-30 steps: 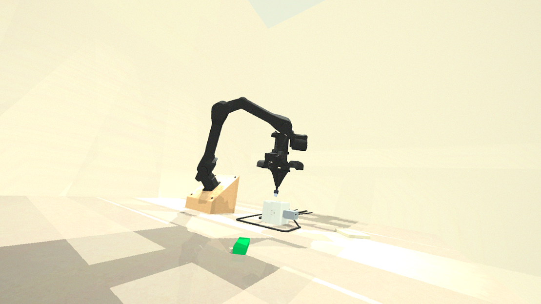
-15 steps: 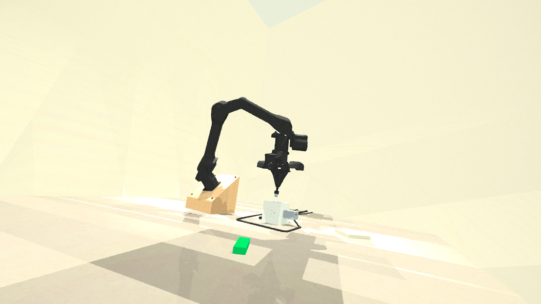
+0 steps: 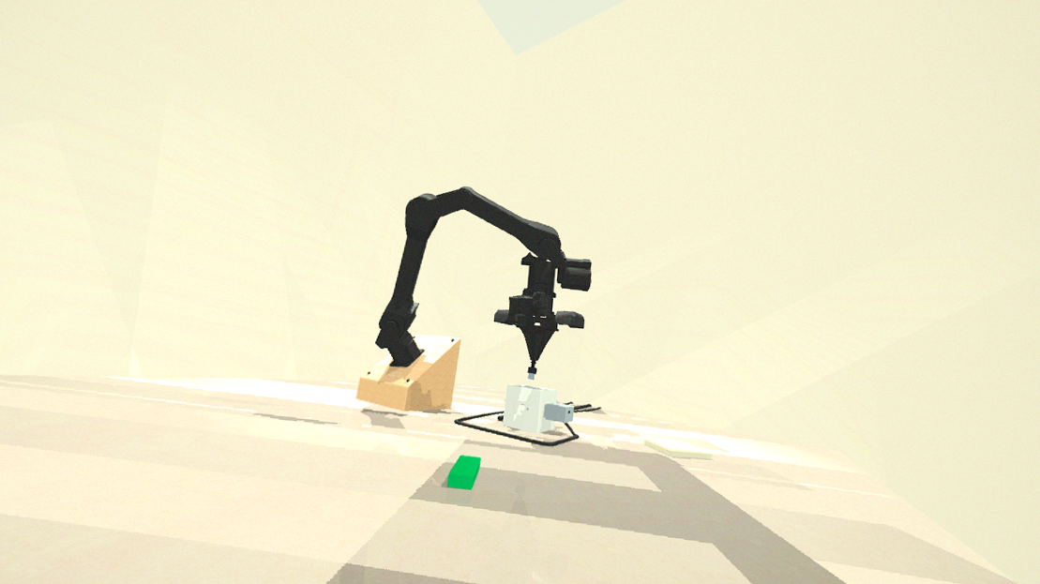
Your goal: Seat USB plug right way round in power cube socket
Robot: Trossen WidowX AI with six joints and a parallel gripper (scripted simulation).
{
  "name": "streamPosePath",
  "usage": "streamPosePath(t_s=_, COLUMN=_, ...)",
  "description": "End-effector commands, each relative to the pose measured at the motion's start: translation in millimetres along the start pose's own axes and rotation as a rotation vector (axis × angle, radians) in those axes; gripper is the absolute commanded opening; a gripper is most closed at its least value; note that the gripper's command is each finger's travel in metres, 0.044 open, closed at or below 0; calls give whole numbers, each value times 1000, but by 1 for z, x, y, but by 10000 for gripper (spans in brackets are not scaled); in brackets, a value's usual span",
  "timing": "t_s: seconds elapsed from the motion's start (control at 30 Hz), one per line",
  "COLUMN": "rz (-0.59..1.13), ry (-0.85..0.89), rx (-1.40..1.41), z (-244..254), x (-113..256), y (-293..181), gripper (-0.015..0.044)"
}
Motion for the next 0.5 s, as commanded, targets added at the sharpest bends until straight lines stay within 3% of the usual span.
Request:
streamPosePath(t_s=0.0, rz=8, ry=0, rx=6, z=0, x=0, y=-1, gripper=0)
streamPosePath(t_s=0.47, rz=20, ry=3, rx=4, z=0, x=-2, y=-1, gripper=0)
Point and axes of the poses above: the point midway between the two fingers, 35 mm back from their tips, its own x axis back along the fingers, its own z axis across the jaws, y = z × x, the point moved 6 cm from there along x, back along the fingers, and after that the axes turned 11 degrees about x, right-handed, at the moved point
